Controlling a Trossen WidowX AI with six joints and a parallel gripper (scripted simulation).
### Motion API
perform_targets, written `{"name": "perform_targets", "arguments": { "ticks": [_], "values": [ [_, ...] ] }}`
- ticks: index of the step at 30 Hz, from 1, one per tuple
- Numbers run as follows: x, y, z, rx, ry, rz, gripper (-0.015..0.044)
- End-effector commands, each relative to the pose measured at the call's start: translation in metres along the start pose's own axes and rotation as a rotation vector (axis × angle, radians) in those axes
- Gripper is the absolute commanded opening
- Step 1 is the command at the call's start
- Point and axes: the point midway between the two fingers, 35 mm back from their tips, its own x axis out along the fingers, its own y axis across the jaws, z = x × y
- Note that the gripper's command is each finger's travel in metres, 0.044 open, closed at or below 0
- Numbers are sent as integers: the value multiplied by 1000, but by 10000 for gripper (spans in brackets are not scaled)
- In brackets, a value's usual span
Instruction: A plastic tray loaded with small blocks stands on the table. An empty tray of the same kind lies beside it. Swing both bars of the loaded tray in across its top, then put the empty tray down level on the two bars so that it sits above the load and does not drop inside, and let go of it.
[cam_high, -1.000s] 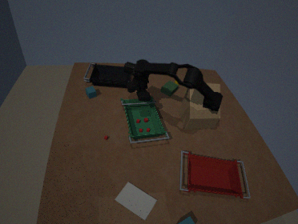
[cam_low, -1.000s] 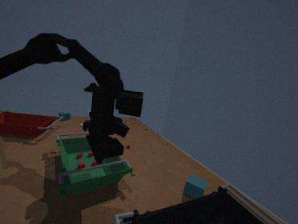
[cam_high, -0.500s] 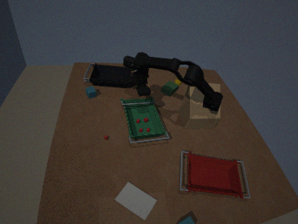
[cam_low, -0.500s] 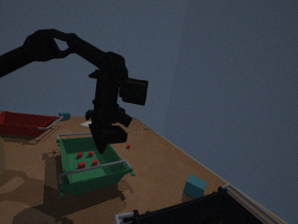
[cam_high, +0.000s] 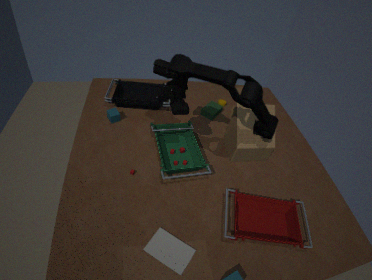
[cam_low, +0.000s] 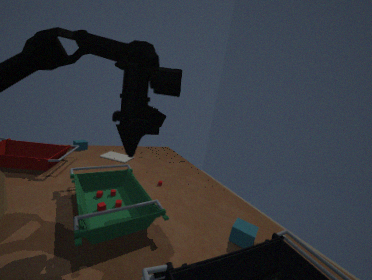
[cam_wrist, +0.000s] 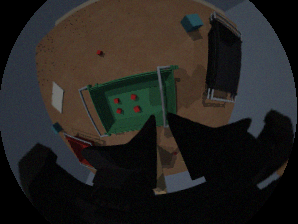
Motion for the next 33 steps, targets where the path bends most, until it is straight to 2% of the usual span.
{"name": "perform_targets", "arguments": {
  "ticks": [1,6,12,20,33],
  "values": [
    [22,65,10,-25,3,-11,83],
    [52,146,2,-35,1,-2,83],
    [82,228,-31,-47,9,42,83],
    [88,230,-32,-48,10,43,83],
    [143,233,-33,-48,10,46,83]
  ]
}}
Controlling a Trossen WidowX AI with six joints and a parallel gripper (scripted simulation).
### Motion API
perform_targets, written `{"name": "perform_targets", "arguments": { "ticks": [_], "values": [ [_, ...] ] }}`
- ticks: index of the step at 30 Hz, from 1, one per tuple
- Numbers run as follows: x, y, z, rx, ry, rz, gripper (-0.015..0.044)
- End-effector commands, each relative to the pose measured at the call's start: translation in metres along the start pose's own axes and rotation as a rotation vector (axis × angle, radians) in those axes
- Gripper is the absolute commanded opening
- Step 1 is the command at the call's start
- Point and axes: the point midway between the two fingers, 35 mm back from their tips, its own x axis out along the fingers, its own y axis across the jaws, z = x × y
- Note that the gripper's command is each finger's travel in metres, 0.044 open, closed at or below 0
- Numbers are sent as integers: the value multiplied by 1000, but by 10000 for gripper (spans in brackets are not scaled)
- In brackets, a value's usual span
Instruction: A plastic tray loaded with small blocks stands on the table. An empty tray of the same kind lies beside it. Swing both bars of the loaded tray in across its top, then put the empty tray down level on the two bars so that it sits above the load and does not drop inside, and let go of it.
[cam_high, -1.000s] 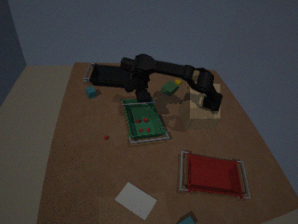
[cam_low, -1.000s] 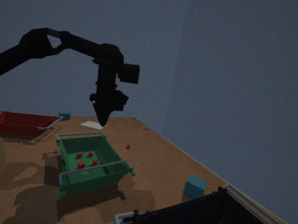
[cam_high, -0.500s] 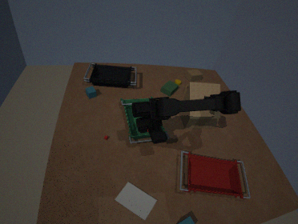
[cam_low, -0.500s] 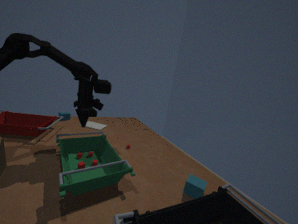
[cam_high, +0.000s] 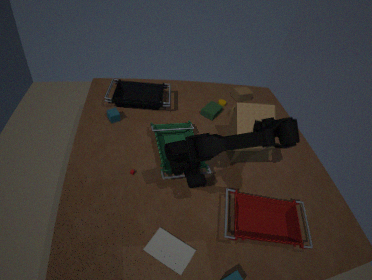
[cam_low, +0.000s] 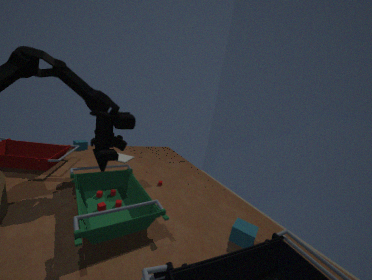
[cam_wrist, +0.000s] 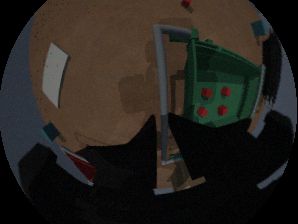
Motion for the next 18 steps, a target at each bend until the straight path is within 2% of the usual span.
{"name": "perform_targets", "arguments": {
  "ticks": [1,18],
  "values": [
    [12,-2,-1,9,1,-2,83],
    [-21,-28,-2,9,2,-5,83]
  ]
}}
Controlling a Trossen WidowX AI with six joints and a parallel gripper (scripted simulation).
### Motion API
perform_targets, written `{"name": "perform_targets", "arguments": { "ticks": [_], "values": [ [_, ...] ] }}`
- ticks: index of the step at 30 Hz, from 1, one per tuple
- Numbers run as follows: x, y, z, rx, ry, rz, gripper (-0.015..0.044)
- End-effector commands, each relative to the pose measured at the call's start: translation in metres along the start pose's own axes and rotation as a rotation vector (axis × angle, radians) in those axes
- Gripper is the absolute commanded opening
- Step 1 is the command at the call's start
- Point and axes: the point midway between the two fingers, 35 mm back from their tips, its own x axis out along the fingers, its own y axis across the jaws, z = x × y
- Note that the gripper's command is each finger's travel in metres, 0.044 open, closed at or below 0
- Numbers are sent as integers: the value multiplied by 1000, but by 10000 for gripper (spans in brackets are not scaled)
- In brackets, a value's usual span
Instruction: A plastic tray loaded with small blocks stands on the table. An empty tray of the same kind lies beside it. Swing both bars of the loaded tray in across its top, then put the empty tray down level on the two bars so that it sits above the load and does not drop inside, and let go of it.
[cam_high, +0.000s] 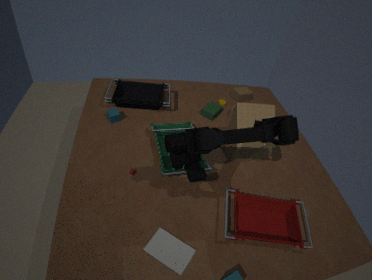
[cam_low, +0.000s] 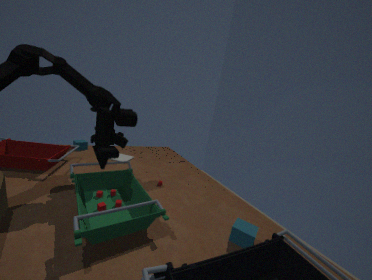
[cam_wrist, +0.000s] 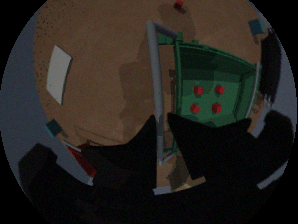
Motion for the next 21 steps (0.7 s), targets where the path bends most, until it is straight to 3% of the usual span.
{"name": "perform_targets", "arguments": {
  "ticks": [1,13,21],
  "values": [
    [-8,-16,1,6,-8,-22,83],
    [-8,-42,1,6,-8,-23,83],
    [10,-64,1,6,-8,-23,83]
  ]
}}
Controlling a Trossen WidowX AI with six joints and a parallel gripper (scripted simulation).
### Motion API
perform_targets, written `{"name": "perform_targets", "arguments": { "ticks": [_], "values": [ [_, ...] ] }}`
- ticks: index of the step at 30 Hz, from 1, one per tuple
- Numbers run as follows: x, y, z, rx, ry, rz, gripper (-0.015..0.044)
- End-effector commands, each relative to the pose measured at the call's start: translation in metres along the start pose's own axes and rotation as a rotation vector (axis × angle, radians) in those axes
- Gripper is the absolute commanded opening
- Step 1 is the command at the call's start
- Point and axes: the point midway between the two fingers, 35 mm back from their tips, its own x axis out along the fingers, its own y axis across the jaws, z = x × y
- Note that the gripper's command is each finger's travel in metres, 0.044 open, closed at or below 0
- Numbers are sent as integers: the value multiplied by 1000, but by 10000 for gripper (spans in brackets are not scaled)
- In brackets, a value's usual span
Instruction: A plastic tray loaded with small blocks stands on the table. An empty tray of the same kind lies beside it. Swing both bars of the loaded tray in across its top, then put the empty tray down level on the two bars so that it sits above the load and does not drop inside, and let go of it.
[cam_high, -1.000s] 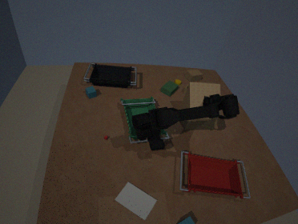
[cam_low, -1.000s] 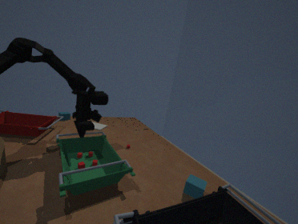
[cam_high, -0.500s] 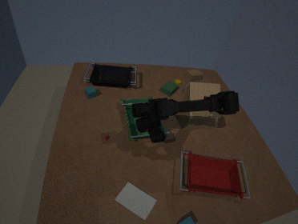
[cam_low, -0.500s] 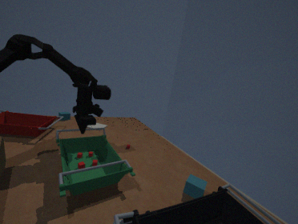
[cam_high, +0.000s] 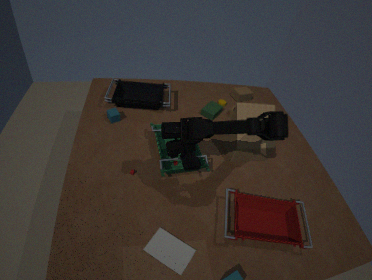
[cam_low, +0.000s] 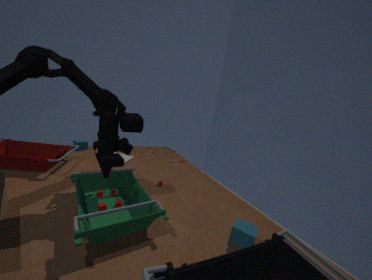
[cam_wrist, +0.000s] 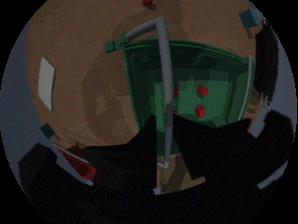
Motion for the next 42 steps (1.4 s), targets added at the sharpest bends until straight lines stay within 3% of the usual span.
{"name": "perform_targets", "arguments": {
  "ticks": [1,11,34,37,42],
  "values": [
    [5,-6,0,-4,0,2,83],
    [-40,0,0,-4,0,1,83],
    [-33,-4,0,4,-1,-2,83],
    [-33,-4,0,4,-1,-2,4],
    [-33,-4,0,4,-1,-2,0]
  ]
}}
